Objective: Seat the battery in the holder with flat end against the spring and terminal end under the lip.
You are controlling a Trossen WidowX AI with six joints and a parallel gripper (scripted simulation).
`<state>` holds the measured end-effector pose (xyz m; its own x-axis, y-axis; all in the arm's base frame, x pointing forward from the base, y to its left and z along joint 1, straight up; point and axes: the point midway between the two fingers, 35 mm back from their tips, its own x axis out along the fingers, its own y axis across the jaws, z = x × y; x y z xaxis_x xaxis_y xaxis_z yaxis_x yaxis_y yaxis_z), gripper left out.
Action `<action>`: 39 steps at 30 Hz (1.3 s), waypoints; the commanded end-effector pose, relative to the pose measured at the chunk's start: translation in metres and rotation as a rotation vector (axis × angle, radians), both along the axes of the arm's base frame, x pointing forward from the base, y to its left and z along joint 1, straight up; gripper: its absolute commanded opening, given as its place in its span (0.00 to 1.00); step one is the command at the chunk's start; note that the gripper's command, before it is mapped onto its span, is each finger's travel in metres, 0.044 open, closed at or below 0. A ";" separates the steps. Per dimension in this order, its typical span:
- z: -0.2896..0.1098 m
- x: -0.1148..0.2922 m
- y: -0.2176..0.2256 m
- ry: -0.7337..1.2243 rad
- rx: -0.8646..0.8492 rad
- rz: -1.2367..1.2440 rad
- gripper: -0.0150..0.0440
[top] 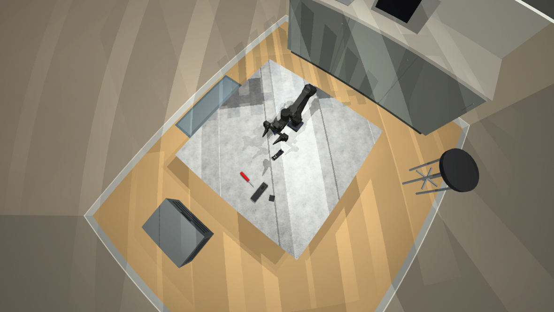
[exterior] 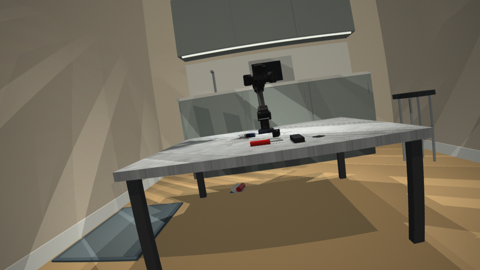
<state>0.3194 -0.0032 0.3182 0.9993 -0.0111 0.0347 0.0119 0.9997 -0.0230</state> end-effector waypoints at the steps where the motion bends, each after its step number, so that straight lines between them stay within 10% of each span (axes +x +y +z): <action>1: -0.002 0.001 -0.001 0.011 -0.011 -0.002 0.89; 6: -0.073 0.004 -0.028 0.353 -0.327 -0.012 0.67; 20: -0.232 -0.105 -0.105 1.279 -0.952 0.567 0.65; 25: -0.250 -0.151 -0.105 1.384 -0.974 0.916 0.65; 39: -0.254 -0.152 -0.105 1.385 -0.974 0.925 0.65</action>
<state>0.1685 -0.1079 0.0681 0.0268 -0.0145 -0.9995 -0.9435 0.3301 -0.0301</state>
